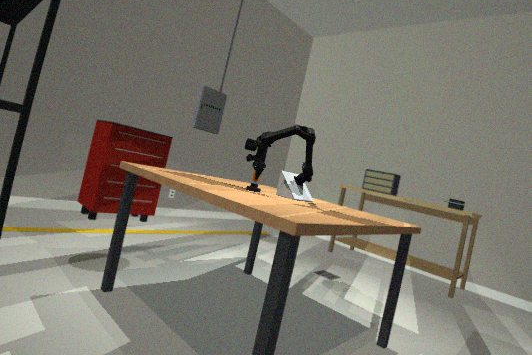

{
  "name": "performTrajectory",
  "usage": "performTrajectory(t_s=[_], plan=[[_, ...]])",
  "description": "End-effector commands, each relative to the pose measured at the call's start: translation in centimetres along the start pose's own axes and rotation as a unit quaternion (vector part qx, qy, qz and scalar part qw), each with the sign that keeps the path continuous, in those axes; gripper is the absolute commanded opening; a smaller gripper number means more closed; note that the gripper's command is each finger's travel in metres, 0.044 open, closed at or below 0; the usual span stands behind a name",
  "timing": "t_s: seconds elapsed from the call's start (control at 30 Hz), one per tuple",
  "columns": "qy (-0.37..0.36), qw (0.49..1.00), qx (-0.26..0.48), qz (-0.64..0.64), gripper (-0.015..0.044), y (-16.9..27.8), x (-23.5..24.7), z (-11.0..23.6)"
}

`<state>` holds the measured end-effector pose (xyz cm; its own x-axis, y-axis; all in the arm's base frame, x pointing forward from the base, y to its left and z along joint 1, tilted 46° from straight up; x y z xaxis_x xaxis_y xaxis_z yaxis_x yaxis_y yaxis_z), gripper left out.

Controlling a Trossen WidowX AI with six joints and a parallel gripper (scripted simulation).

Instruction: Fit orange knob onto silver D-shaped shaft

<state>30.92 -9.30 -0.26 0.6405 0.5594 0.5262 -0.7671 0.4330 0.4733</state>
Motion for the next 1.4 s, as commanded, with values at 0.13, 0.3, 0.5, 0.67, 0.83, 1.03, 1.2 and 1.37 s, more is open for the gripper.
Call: performTrajectory(t_s=[0.13,0.3,0.5,0.67,0.83,1.03,1.2,1.37], plan=[[-0.001,1.0,-0.001,0.015,0.0,-0.06,0.27,0.43],[-0.001,0.995,-0.001,0.101,0.0,-0.27,0.35,0.48],[-0.001,0.994,-0.001,0.106,0.0,-0.35,0.25,0.22],[-0.001,0.994,-0.001,0.106,0.0,-0.33,0.2,0.11],[-0.001,0.994,-0.001,0.106,0.0,-0.16,0.12,0.11],[-0.001,0.994,-0.001,0.106,0.0,0.11,0.19,0.33],[-0.001,0.994,-0.001,0.106,0.0,0.08,0.25,0.53],[-0.001,0.994,-0.001,0.106,0.0,-0.05,0.3,0.53]])
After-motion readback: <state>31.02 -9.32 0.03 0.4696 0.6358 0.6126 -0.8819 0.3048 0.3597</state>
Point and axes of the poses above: the point midway between the two fingers, 35 mm back from their tips, its own z axis back along the fingers, its own x axis across the jaws, y = z × x, the point moved 8 cm from there along z, back along the fingers, and after that the axes turned 2 degrees about -z, right-handed, at the moved point
